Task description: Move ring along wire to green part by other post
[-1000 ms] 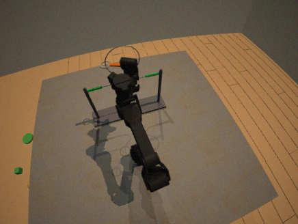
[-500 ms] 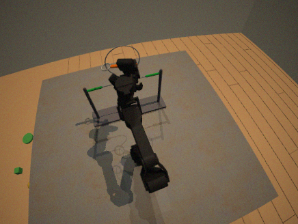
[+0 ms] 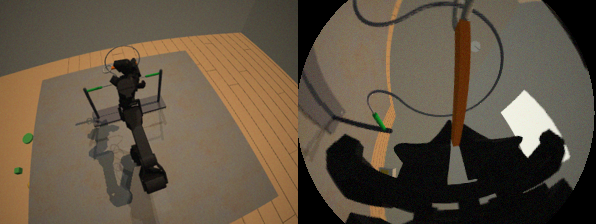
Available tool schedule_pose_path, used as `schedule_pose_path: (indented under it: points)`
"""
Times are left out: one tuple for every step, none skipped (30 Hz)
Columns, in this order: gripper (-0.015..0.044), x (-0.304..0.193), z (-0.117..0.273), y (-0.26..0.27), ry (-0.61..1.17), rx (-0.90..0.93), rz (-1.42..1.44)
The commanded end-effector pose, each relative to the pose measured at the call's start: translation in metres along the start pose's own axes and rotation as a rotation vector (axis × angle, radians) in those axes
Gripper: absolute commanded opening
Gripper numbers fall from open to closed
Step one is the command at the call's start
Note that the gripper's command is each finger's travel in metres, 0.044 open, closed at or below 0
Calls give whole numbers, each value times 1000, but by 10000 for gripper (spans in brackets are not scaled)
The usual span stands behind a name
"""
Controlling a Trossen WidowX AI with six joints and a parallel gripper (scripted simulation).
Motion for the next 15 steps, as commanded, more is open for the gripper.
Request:
schedule_pose_path:
  points:
    - [-150,1,0,3,-6,-15,41]
    - [-150,1,0,2,-6,-20,51]
    - [-150,1,0,2,-7,-26,61]
    - [-150,1,0,2,-8,-31,71]
    - [-150,1,0,2,-8,-37,81]
    - [-150,1,0,1,-9,-42,91]
    - [-150,1,0,1,-10,-48,101]
    - [-150,1,0,1,-10,-53,111]
    - [-150,1,0,1,-11,-59,121]
    - [-150,1,0,1,-12,-65,131]
    - [-150,1,0,0,-12,-70,141]
    - [-150,1,0,0,-13,-75,150]
    - [-150,1,-1,0,-13,-80,159]
    - [-150,1,-1,0,-14,-85,168]
    - [-150,1,-1,0,-15,-91,178]
Point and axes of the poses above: the point midway between the two fingers, 35 mm back from their tips, its own z axis back along the fingers, its own y axis across the jaws, x = y × z, the point moved 3 cm from there along z, back along the fingers, and after that the axes turned 5 degrees about z, right-handed, at the moved point
